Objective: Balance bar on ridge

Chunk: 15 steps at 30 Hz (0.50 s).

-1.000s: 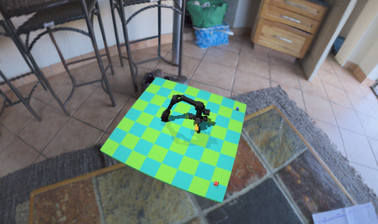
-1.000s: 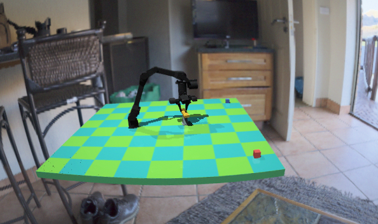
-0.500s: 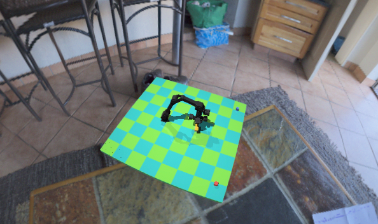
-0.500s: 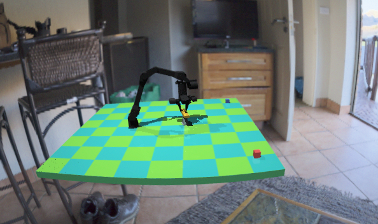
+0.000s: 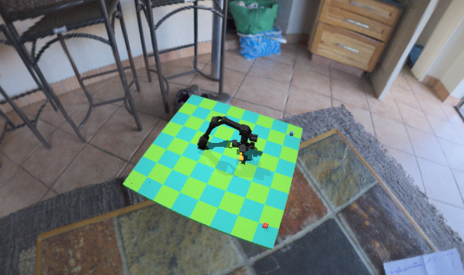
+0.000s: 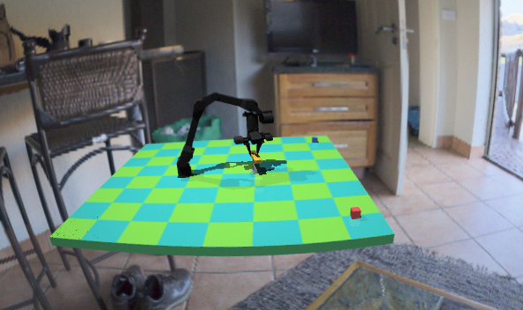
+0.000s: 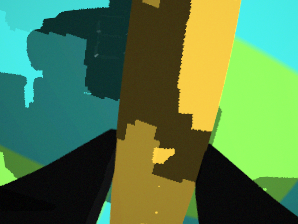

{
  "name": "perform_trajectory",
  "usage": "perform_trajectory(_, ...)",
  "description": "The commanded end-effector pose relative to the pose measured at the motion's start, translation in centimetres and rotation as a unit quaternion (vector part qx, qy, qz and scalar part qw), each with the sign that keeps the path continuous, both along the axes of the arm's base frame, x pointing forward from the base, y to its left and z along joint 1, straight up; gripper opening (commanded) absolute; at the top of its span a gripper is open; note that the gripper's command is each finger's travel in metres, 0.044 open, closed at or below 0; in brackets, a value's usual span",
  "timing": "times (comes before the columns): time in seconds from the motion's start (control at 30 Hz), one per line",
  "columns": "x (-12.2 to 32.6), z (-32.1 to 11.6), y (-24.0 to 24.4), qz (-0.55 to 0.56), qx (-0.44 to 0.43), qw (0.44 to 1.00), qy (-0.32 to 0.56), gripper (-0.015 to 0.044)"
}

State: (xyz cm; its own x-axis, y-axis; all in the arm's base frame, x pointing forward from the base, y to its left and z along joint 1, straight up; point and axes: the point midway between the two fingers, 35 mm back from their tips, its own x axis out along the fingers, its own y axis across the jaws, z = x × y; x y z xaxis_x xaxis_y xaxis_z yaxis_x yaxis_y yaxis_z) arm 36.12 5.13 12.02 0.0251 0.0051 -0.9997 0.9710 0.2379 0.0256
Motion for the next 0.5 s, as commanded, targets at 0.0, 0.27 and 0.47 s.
perform_trajectory(0.0,0.06,-0.04,-0.03,0.0,-0.001,1.0,-0.001,0.0)
perform_trajectory(0.27,0.05,-0.11,-0.03,0.0,-0.001,1.0,-0.001,0.0)
perform_trajectory(0.47,0.05,-0.17,-0.03,0.0,-0.001,1.0,-0.001,0.0)
